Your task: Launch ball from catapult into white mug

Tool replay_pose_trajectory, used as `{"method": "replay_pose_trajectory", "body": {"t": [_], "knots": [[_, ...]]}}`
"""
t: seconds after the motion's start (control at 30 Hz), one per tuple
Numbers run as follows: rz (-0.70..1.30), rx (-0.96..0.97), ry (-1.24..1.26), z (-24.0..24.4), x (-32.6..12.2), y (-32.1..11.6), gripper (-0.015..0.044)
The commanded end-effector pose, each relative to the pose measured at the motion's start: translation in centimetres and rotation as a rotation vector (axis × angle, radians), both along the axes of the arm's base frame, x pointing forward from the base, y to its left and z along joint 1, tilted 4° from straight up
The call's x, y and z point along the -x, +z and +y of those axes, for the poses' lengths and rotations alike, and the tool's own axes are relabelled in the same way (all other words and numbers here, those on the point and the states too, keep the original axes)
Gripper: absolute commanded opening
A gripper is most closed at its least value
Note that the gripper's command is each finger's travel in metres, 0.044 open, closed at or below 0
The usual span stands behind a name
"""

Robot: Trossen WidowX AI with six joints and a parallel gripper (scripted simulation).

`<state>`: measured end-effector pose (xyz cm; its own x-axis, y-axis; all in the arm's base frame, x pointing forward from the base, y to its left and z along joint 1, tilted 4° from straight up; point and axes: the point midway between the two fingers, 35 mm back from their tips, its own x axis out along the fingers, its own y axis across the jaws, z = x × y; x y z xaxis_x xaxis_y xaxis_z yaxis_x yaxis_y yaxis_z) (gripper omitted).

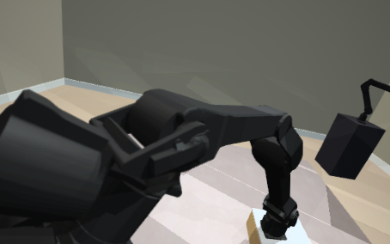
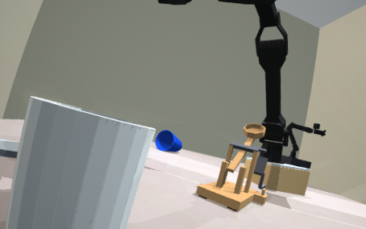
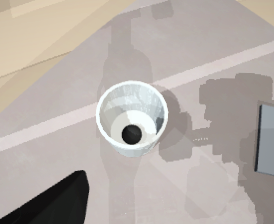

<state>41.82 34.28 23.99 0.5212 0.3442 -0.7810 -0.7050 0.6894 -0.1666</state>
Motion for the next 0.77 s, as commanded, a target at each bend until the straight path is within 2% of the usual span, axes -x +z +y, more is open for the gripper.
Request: {"method": "replay_pose_trajectory", "body": {"t": [0.0, 0.73], "knots": [[-0.002, -0.007, 0.015, 0.79, 0.37, 0.18, 0.044], [0.0, 0.0, 0.016, 0.79, 0.45, -0.08, 0.044]]}}
